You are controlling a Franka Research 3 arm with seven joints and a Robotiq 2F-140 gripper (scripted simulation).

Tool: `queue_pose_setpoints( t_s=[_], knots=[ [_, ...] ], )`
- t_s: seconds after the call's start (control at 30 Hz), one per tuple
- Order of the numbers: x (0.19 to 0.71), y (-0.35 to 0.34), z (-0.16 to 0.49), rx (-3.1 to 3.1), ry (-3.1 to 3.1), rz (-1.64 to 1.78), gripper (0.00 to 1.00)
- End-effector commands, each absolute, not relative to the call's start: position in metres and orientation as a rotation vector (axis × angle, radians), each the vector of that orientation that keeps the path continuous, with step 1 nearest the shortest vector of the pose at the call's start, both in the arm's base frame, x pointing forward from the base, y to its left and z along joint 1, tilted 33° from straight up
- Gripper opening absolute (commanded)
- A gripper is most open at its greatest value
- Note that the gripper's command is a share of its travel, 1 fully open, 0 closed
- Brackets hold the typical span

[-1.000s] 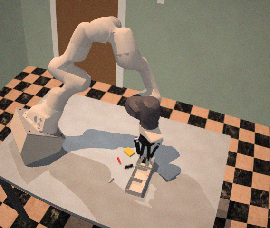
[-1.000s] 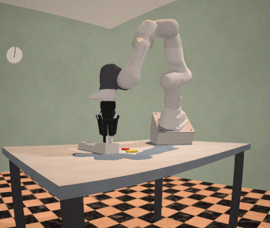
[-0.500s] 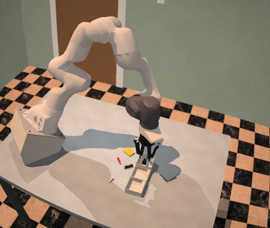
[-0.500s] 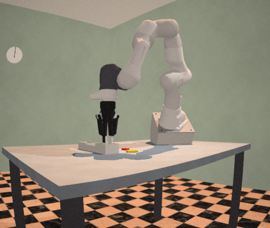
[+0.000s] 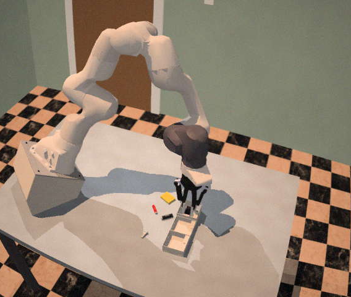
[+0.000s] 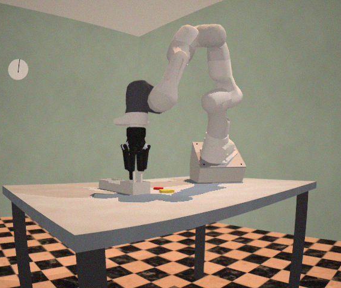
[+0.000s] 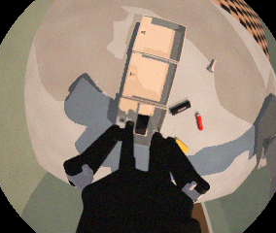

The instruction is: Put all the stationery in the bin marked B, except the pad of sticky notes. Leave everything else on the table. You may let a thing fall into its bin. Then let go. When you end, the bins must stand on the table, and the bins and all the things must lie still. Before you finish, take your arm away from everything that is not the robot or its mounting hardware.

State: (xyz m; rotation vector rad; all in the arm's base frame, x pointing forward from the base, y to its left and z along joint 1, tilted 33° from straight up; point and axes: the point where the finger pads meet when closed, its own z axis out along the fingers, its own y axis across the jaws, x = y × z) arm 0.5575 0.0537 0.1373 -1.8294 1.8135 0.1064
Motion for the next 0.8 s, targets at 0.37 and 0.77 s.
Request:
queue_pose_setpoints(
  t_s=[0.37, 0.77],
  knots=[
    [0.552, 0.046, 0.153, -1.836, 1.808, 0.104, 0.18],
    [0.548, 0.041, 0.161, -1.836, 1.808, 0.104, 0.18]
  ],
)
